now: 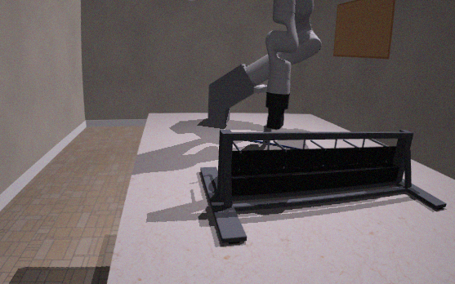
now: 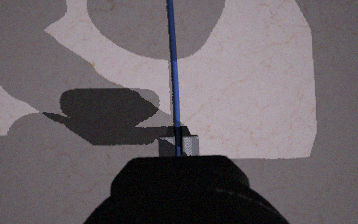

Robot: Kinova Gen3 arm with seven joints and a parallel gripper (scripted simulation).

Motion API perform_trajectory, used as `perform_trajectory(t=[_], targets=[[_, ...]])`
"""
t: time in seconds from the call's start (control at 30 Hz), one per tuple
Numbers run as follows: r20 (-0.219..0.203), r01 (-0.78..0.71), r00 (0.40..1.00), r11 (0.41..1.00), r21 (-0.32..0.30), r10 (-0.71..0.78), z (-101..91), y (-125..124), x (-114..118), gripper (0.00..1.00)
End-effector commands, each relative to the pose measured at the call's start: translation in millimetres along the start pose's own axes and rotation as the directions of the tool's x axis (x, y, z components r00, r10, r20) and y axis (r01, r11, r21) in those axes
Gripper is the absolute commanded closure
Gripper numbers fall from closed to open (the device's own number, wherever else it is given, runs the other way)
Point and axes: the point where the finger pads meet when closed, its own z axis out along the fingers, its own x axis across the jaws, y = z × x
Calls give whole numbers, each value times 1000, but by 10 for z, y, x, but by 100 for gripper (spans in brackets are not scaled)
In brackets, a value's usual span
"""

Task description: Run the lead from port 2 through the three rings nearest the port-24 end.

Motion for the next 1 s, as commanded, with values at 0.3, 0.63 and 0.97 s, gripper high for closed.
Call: perform_trajectory(t=[0.3, 0.63, 0.97], targets=[[2, 0, 1000, 1000, 0, 0, -59, -2, -8, 100], [2, 0, 1000, 1000, 0, 0, -168, -2, -7, 100], [2, 0, 1000, 1000, 0, 0, -266, -2, -7, 100]])
